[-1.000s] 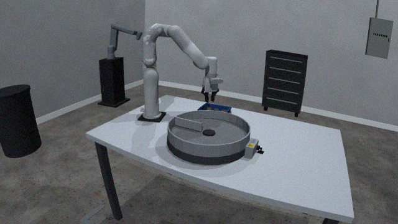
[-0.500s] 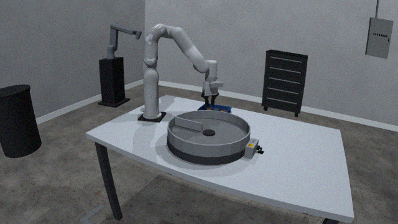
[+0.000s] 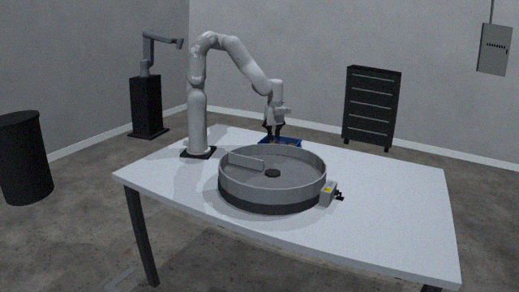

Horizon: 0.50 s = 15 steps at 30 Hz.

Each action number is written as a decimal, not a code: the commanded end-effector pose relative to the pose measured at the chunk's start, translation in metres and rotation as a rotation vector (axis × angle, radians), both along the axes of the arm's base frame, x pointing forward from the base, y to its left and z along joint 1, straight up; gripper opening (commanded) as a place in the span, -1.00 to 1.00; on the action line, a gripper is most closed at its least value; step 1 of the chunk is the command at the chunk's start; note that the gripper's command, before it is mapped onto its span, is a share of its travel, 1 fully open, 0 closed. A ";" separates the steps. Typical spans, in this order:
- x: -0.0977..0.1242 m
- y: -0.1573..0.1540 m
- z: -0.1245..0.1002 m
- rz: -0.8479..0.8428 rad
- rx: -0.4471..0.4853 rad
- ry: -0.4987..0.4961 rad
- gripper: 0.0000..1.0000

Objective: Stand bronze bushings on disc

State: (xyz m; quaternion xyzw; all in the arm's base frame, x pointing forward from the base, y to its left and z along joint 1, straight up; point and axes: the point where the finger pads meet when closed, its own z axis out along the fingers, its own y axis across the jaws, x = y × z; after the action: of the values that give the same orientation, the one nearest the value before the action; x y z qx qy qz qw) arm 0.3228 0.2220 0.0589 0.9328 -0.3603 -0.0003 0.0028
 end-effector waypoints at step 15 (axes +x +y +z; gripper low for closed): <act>0.001 0.001 -0.016 0.000 0.002 -0.003 -0.18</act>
State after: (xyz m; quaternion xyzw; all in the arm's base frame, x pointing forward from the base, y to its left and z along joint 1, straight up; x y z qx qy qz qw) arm 0.3227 0.2219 0.0424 0.9328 -0.3603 -0.0005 0.0031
